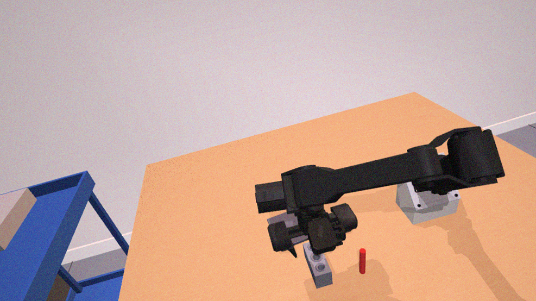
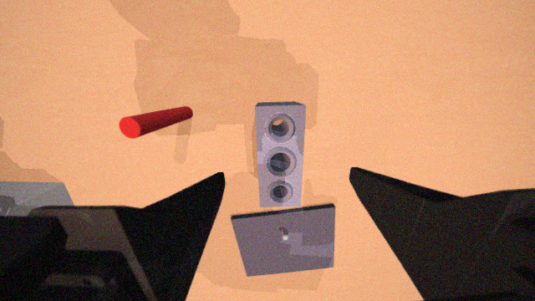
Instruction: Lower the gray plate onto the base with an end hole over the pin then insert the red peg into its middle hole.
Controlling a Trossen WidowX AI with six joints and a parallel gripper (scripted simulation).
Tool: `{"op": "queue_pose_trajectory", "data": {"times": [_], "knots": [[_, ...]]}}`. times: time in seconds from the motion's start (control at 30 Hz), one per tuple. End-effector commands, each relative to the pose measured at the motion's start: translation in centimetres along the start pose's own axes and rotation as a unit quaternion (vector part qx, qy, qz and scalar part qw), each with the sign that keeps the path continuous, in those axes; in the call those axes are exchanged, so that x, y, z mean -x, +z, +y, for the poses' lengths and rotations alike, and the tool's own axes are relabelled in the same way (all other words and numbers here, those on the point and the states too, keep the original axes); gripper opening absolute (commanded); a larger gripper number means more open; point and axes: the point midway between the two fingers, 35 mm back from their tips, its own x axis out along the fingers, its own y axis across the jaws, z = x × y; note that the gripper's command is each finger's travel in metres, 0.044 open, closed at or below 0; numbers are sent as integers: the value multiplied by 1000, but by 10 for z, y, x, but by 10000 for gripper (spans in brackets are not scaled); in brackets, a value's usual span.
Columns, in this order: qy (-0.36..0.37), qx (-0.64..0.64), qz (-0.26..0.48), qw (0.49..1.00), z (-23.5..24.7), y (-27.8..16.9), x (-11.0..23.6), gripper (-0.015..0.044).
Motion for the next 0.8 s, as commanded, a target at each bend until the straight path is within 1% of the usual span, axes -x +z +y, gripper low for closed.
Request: {"op": "queue_pose_trajectory", "data": {"times": [0.0,0.17,0.77], "knots": [[5,-6,-3,1000,1,-2,-12,440],[5,-6,-3,1000,1,-2,-15,440],[5,-6,-3,1000,0,-2,-44,440]]}}
